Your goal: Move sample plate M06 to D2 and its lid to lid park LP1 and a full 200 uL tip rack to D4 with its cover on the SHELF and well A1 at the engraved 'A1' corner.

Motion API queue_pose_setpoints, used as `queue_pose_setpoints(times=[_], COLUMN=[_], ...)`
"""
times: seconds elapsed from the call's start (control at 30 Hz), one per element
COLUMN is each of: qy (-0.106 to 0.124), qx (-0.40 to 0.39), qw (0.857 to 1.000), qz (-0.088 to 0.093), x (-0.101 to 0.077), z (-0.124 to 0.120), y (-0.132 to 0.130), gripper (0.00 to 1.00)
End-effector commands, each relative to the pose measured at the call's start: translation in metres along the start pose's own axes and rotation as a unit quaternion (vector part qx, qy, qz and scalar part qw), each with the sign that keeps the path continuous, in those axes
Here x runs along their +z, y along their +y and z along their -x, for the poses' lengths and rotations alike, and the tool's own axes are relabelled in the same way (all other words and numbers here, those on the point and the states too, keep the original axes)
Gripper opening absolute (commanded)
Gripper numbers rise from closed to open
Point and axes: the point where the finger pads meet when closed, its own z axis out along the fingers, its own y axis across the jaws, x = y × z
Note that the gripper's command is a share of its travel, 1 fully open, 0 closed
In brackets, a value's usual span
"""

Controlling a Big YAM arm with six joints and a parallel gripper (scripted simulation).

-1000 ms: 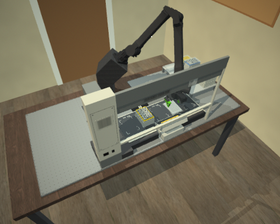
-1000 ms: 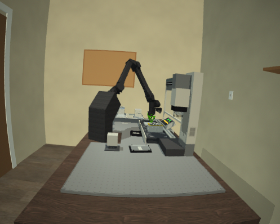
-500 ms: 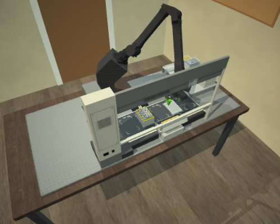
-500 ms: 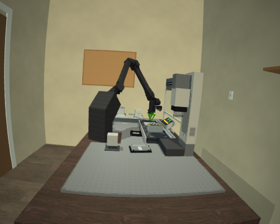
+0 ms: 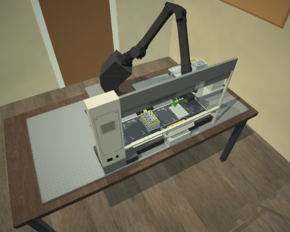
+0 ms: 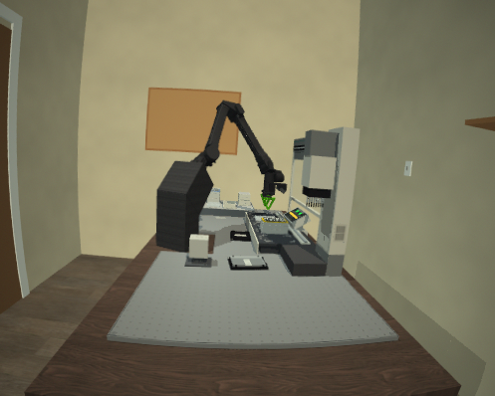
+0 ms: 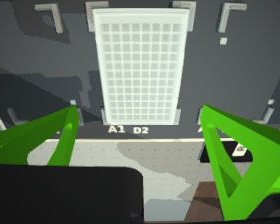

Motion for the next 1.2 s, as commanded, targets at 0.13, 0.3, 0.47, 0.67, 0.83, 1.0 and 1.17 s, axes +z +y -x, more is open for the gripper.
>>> queue_pose_setpoints(times=[0.13, 0.3, 0.47, 0.67, 0.83, 1.0, 1.17], qy=[-0.013, -0.010, -0.015, -0.017, -0.019, -0.023, -0.026], qx=[-0.004, -0.007, -0.006, -0.007, -0.008, -0.011, -0.013], qw=[1.000, 1.000, 1.000, 1.000, 1.000, 1.000, 1.000], qz=[0.001, 0.002, 0.002, 0.003, 0.004, 0.006, 0.008], x=[-0.026, -0.029, -0.040, -0.051, -0.057, -0.067, -0.078], z=[0.007, 0.004, 0.009, 0.011, 0.012, 0.016, 0.020], y=[0.000, 0.003, 0.002, 0.004, 0.006, 0.009, 0.012], gripper=[1.00, 1.00, 1.00, 1.00, 1.00, 1.00, 1.00])
